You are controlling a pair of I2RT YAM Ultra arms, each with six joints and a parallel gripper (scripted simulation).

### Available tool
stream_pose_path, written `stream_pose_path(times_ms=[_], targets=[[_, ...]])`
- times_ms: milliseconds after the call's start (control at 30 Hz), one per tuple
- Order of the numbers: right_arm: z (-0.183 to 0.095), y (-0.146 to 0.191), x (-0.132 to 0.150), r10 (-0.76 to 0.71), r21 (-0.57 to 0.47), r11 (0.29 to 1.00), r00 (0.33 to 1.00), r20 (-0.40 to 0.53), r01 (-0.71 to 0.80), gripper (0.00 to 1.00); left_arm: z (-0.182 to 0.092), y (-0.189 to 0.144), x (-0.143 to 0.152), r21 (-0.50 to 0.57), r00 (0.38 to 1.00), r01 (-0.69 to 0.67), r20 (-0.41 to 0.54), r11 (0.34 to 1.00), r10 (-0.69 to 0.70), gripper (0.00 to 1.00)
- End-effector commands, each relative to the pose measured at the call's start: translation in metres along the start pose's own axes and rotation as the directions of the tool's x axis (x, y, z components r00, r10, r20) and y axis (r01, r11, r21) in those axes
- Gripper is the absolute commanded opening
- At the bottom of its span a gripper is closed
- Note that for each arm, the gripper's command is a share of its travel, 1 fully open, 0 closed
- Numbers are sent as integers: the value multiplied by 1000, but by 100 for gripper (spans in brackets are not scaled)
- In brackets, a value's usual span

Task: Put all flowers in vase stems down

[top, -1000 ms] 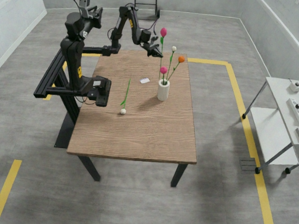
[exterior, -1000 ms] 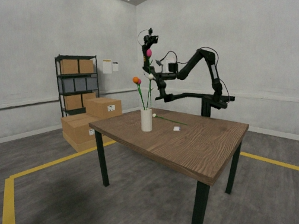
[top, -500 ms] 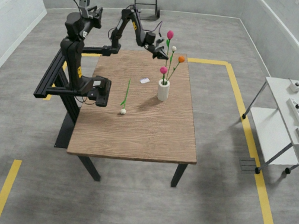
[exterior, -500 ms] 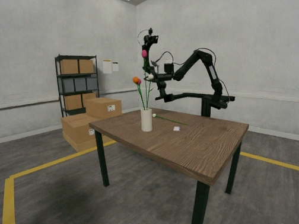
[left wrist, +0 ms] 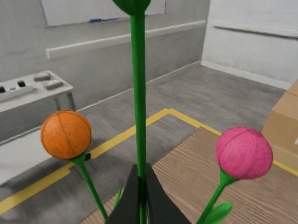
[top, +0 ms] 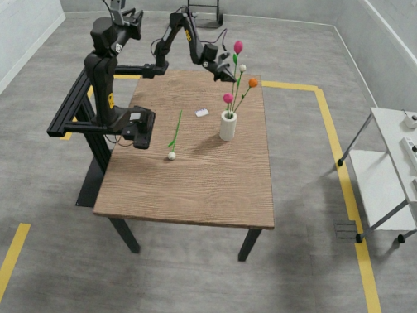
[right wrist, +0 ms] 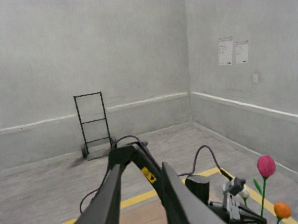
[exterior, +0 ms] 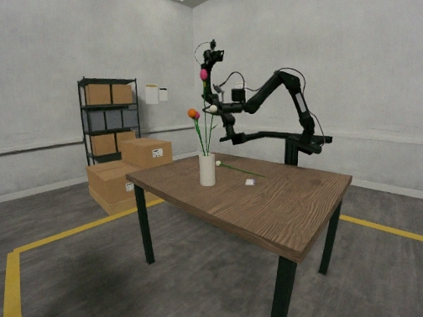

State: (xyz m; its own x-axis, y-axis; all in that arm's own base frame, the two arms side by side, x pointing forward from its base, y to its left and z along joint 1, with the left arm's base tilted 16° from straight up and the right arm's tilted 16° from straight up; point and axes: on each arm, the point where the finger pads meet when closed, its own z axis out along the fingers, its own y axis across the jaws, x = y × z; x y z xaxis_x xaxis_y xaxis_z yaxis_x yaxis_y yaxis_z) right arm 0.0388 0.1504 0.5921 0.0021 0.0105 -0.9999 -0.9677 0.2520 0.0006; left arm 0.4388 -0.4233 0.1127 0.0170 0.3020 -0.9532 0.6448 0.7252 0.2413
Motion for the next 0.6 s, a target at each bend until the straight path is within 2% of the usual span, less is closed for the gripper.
stream_pose_path(times_ms=[0,433,467,500,567], targets=[[7,0,1,2,5,1000,1000,-21,-2,30,-8,-7,-39,5,997,3,81,1000,-4,0],[7,0,1,2,5,1000,1000,-21,-2,30,-11,-9,-32,7,998,5,70,1000,-5,0],[7,0,1,2,5,1000,1000,-21,-2,30,-11,-11,-27,13,998,3,65,1000,-4,0],[7,0,1,2,5,1000,1000,-21,-2,30,-6,-19,4,31,1000,-5,21,1000,4,0],[7,0,1,2,5,1000,1000,-21,-2,30,-5,-4,15,7,1000,-3,22,1000,3,0]])
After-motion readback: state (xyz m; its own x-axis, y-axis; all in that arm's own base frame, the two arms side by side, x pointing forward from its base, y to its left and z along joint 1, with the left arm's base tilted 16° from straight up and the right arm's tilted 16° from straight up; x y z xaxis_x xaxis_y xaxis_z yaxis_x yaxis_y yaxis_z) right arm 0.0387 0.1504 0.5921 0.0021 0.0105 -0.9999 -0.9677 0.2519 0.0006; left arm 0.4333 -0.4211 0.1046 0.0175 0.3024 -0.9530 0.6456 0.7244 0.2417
